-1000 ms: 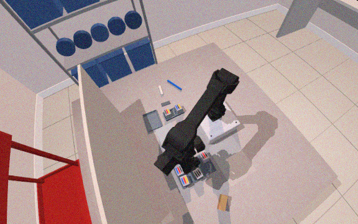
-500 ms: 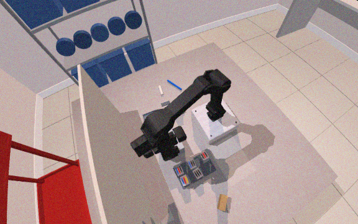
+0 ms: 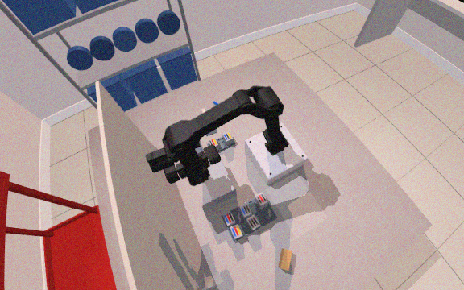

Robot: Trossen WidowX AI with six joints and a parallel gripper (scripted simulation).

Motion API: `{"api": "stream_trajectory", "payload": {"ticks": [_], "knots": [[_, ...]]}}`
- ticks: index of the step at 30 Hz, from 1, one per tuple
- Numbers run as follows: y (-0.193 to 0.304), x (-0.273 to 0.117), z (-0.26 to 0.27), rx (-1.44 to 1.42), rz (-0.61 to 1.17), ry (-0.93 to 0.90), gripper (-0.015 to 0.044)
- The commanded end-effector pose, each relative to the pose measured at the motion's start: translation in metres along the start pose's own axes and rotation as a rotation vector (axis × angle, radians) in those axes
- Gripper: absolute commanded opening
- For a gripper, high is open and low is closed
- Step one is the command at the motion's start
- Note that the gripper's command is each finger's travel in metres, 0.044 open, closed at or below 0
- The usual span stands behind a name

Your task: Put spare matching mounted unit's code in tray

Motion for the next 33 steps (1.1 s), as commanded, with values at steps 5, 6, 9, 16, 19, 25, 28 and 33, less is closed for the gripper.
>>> {"api": "stream_trajectory", "payload": {"ticks": [5, 6, 9, 16, 19, 25, 28, 33], "knots": [[0.052, 0.002, 0.003, -0.017, 0.002, -0.008, 0.0000], [0.058, 0.002, 0.004, -0.019, 0.002, -0.009, 0.0000], [0.077, 0.003, 0.008, -0.024, 0.000, -0.011, 0.0000], [0.119, 0.006, 0.020, -0.033, -0.004, -0.015, 0.0000], [0.137, 0.007, 0.027, -0.039, -0.007, -0.017, 0.0000], [0.166, 0.009, 0.041, -0.052, -0.012, -0.019, 0.0000], [0.167, 0.009, 0.042, -0.052, -0.013, -0.019, 0.0000], [0.167, 0.013, 0.041, -0.052, -0.013, -0.019, 0.0000]]}}
Point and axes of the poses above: the point midway between the two fingers, 35 mm back from their tips, its own x axis out along the fingers, its own z axis across the jaws, y = z × x, the point moved 8 cm from there along -x, back along the fingers, and after that the axes turned 11 degrees about -x, right-handed, at the moved point
